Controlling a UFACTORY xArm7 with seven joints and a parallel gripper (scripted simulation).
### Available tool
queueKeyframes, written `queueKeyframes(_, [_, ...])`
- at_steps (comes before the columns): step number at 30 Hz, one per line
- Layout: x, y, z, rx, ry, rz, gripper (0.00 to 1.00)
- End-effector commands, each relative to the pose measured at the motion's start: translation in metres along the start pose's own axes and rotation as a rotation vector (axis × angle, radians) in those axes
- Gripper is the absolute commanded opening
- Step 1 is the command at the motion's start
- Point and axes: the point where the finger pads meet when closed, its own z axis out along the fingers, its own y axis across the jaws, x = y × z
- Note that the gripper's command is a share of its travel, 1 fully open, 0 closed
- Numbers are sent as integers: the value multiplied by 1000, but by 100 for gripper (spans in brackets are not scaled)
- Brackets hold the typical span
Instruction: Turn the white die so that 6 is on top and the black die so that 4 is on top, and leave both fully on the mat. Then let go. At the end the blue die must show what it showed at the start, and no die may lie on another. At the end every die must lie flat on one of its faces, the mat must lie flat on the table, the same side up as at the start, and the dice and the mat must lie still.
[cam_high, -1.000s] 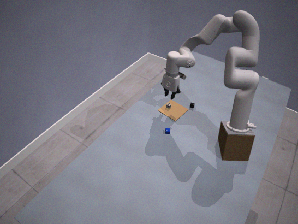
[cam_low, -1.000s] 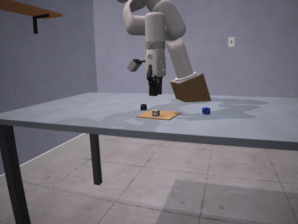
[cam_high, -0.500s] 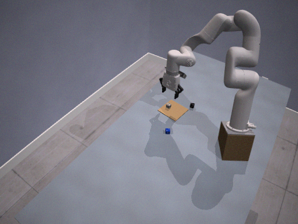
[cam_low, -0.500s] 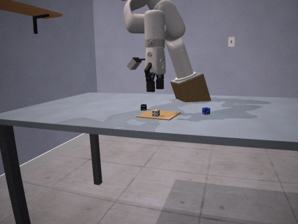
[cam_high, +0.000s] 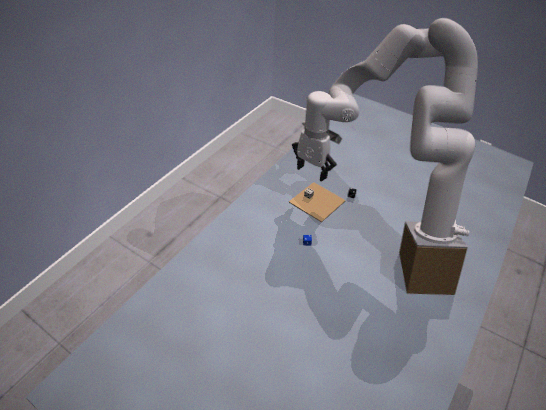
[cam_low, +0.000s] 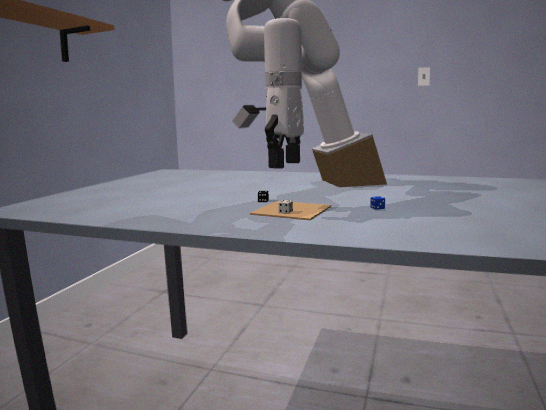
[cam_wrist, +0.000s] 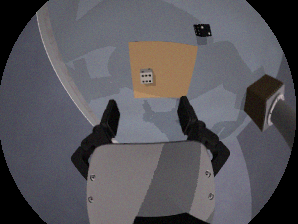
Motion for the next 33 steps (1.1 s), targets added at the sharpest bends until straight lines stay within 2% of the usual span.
queueKeyframes(1, [4,8,3,-11,-2,-29,100])
queueKeyframes(4, [7,14,5,-20,-3,-48,100])
queueKeyframes(9, [38,55,17,-58,-19,-176,100])
queueKeyframes(15, [89,96,17,-25,-15,-292,100])
queueKeyframes(18, [105,106,15,-3,-3,-316,100])
queueKeyframes(24, [109,109,14,5,1,-323,100])
queueKeyframes(25, [109,109,14,5,1,-323,42])
queueKeyframes(33, [109,109,14,5,1,-323,42])
